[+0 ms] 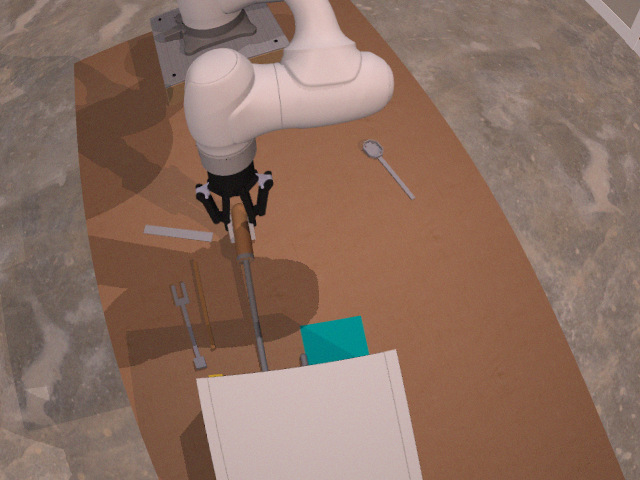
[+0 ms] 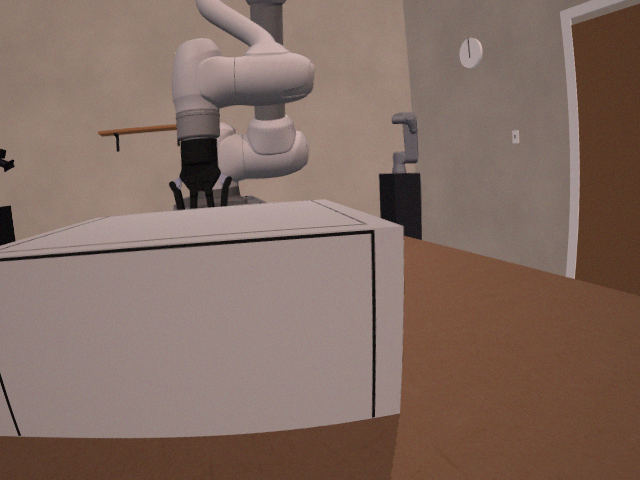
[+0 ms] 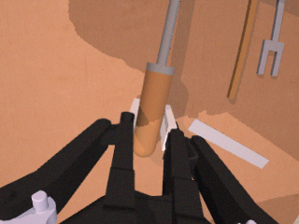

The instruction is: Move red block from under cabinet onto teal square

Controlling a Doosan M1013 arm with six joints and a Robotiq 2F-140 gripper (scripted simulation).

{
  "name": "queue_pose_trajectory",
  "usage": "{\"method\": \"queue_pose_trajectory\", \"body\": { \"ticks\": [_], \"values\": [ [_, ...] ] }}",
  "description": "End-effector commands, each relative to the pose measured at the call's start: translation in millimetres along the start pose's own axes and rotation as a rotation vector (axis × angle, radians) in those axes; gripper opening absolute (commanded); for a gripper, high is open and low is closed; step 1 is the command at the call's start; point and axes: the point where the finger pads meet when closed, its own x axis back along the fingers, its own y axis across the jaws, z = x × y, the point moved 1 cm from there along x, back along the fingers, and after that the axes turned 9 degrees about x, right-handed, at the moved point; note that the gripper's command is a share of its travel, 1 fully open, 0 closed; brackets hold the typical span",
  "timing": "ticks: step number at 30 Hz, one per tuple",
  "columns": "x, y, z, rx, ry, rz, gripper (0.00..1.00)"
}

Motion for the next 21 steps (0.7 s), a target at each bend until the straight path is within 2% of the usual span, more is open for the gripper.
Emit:
{"method": "queue_pose_trajectory", "body": {
  "ticks": [1,21],
  "values": [
    [0.1,0.0,0.1,0.000,0.000,0.000,0.00],
    [0.1,1.3,8.6,0.000,0.000,0.000,0.00]
  ]
}}
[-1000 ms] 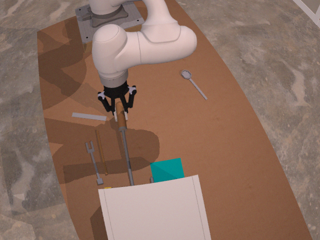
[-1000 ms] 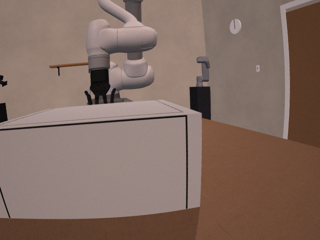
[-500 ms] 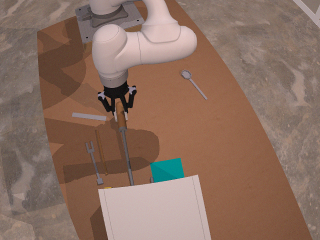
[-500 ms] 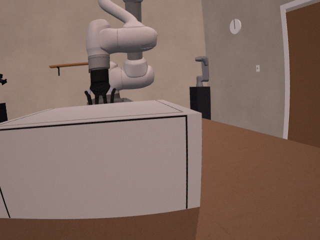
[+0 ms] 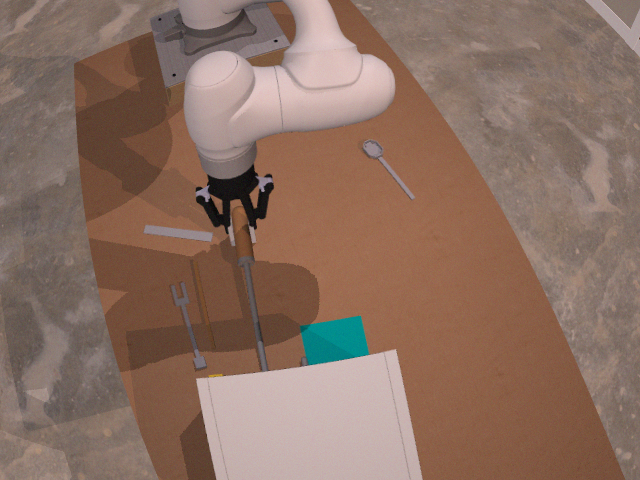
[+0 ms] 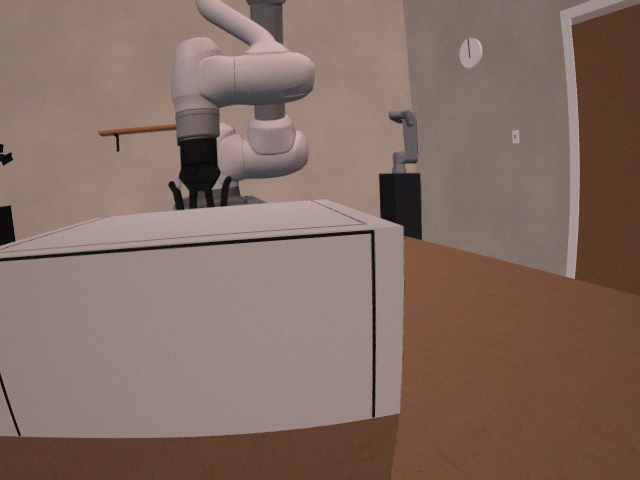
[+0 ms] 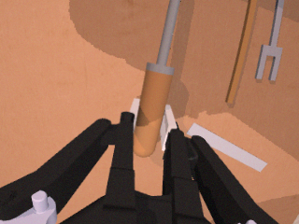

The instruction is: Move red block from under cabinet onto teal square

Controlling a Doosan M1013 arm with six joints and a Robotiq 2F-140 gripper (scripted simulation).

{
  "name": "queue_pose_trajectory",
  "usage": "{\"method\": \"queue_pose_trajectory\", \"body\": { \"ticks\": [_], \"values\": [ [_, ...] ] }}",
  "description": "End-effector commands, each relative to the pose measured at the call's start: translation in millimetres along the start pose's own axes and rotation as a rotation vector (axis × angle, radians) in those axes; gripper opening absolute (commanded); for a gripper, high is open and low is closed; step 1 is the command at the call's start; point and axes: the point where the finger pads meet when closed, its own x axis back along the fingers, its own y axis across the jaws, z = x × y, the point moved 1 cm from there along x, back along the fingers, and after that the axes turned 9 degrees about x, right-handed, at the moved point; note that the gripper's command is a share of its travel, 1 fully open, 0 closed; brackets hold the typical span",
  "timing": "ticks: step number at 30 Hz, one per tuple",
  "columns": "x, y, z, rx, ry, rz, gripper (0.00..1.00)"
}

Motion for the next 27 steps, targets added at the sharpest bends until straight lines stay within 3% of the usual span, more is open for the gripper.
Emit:
{"method": "queue_pose_trajectory", "body": {
  "ticks": [1,27],
  "values": [
    [0,0,2,0.000,0.000,0.000,0.00],
    [0,7,44,0.000,0.000,0.000,0.00]
  ]
}}
